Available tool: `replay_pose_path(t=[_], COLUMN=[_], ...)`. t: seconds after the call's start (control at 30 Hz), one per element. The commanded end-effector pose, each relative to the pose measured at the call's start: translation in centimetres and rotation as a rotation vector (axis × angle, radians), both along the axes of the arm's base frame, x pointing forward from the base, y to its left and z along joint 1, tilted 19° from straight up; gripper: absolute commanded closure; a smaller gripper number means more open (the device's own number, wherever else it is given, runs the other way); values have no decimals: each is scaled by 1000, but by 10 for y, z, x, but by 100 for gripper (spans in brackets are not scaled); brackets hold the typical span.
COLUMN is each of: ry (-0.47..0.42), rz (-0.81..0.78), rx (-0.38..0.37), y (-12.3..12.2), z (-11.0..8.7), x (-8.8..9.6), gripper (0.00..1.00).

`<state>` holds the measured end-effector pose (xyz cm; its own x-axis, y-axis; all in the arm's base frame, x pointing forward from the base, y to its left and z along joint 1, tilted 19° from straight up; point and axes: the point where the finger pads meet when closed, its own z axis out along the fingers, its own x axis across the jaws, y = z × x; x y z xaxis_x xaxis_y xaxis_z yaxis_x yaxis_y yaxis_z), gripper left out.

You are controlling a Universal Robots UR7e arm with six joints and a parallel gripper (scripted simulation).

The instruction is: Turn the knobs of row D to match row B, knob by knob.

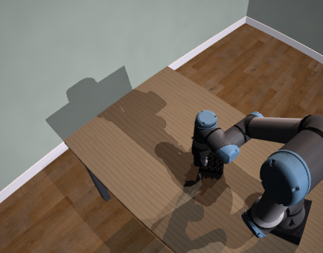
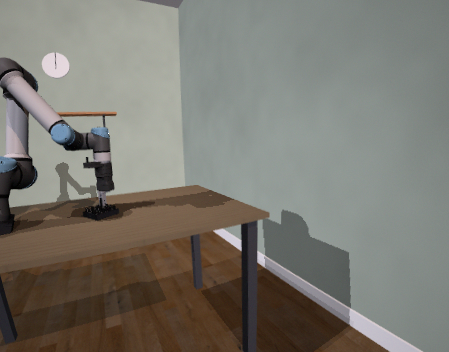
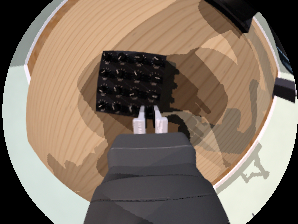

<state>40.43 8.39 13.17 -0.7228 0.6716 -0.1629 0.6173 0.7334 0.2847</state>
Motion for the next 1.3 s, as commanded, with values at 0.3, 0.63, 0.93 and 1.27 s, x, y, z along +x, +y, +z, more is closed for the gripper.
replay_pose_path(t=[0.3, 0.63, 0.93, 1.27], ry=[12, 30, 36, 36], rz=[-122, -284, -333, -333], rx=[40, 94, 110, 110], y=[0, 0, 0, 0], z=[0, 0, 0, 0], x=[0, 0, 0, 0], gripper=[70, 70, 70, 70])
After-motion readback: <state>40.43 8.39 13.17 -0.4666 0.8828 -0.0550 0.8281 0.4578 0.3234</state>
